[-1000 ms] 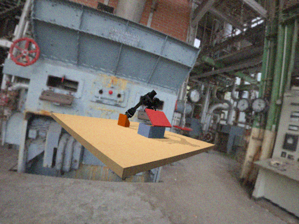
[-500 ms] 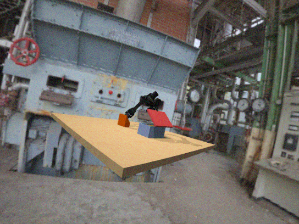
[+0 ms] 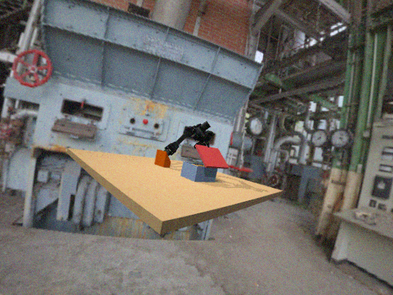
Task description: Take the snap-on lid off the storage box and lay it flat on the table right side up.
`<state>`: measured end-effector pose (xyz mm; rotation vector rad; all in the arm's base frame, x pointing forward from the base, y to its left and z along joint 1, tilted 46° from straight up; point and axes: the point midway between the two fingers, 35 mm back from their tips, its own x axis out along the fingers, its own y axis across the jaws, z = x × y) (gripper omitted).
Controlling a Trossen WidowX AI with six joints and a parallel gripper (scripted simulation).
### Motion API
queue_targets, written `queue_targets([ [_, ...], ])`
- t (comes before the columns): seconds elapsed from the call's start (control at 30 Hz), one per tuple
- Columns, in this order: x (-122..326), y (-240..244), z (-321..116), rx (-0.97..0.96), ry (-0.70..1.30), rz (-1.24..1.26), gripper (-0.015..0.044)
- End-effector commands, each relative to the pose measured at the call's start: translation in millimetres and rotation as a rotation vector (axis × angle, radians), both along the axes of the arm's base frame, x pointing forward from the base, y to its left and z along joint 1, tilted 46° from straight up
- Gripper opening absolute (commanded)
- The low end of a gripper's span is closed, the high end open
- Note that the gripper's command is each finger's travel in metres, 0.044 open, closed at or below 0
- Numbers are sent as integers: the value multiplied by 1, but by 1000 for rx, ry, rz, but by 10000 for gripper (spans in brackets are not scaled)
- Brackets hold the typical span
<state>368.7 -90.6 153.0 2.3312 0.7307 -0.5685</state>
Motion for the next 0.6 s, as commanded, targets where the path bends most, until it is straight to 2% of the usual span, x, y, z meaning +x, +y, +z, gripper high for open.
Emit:
queue_targets([
  [0.0, 2, 4, 15, -15, -21, -8, 0],
  [0.57, 4, 28, 40, -13, -21, -8, 0],
])
